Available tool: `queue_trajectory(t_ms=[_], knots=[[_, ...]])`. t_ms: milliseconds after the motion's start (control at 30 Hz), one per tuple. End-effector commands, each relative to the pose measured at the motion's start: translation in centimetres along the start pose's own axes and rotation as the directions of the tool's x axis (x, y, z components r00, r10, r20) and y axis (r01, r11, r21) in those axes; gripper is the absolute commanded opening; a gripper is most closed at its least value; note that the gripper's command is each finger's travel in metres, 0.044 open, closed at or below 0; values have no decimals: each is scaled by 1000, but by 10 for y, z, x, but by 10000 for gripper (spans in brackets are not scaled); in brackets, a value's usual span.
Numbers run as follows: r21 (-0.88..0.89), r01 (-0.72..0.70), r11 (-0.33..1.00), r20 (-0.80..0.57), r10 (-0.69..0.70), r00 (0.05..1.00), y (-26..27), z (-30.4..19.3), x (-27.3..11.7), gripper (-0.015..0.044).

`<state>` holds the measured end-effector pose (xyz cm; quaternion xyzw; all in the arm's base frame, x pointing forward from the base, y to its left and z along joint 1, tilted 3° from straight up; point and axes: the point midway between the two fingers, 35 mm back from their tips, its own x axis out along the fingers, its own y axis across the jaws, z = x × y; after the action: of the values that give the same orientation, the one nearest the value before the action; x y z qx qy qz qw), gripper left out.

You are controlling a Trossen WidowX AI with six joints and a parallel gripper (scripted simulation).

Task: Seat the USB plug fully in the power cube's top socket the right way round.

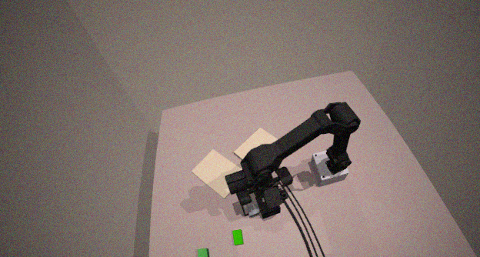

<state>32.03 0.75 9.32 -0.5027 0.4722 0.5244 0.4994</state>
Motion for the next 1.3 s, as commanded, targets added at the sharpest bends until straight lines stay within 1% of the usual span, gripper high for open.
queue_trajectory(t_ms=[0, 1267], knots=[[8, 1, 1000, -4, 0, 1000, 0, -1, 1, 0], [34, 1, 999, -15, -1, 1000, 0, -2, 5, 0]])
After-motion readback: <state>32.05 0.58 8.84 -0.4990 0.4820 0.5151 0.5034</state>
